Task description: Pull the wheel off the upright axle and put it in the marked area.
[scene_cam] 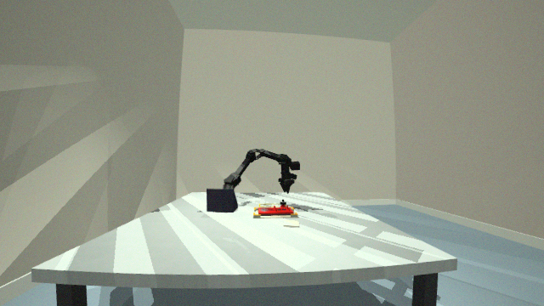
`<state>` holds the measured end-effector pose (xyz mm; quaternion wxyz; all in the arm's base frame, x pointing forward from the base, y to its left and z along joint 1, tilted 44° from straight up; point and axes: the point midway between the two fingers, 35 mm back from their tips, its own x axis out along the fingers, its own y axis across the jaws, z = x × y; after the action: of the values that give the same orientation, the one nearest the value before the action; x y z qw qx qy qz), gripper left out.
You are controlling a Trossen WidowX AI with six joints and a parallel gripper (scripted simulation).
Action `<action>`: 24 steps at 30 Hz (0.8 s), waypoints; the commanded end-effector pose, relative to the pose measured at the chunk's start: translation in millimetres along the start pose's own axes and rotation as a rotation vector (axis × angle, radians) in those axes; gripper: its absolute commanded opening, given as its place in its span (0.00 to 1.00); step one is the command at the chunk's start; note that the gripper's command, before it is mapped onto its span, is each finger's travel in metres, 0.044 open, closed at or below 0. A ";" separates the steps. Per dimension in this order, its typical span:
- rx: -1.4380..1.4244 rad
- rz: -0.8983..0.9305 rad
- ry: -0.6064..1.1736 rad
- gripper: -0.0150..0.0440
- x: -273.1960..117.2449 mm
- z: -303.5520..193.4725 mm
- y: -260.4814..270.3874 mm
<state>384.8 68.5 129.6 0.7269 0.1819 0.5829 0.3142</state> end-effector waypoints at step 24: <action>0.165 0.032 0.053 0.76 28.6 -39.7 -59.3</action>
<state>366.4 21.3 79.6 0.6963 0.2378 0.6168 0.2796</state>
